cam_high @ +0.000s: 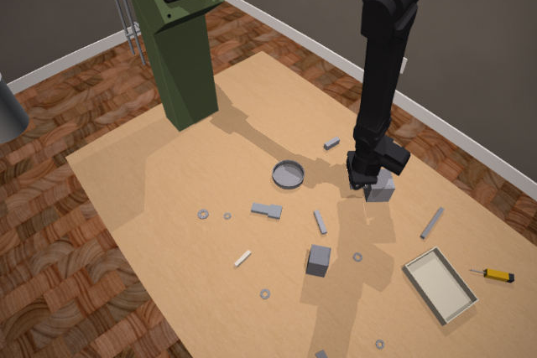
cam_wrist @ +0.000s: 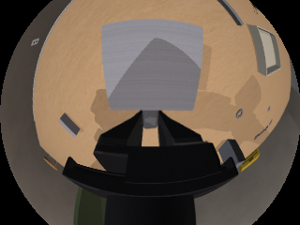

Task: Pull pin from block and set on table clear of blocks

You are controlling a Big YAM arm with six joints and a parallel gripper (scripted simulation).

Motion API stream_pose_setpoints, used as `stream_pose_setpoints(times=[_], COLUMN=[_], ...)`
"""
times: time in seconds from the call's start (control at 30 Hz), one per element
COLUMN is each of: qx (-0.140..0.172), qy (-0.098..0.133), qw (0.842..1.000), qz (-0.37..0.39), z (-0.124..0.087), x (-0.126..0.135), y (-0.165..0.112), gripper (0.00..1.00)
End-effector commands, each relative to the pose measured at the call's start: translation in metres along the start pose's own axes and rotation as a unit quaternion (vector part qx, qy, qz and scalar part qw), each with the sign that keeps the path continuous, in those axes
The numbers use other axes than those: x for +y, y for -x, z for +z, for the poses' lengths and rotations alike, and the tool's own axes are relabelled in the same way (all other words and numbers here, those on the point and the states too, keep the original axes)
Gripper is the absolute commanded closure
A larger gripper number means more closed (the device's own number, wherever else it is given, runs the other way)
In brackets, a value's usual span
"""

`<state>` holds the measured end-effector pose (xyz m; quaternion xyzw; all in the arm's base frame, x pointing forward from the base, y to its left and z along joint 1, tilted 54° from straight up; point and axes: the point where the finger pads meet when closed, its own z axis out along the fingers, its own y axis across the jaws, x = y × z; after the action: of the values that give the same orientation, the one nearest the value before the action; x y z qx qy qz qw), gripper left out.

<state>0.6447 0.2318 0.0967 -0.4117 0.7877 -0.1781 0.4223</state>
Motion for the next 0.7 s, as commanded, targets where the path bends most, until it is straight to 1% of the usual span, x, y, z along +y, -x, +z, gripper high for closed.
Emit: stream_pose_setpoints(times=[0.0,0.67], qx=[0.011,0.016], qy=[-0.002,-0.002], qw=[1.0,1.0], qz=[-0.002,-0.003], z=[0.0047,0.0049], x=[-0.0066,-0.0064], y=[-0.0188,-0.0237], gripper=[1.0,1.0])
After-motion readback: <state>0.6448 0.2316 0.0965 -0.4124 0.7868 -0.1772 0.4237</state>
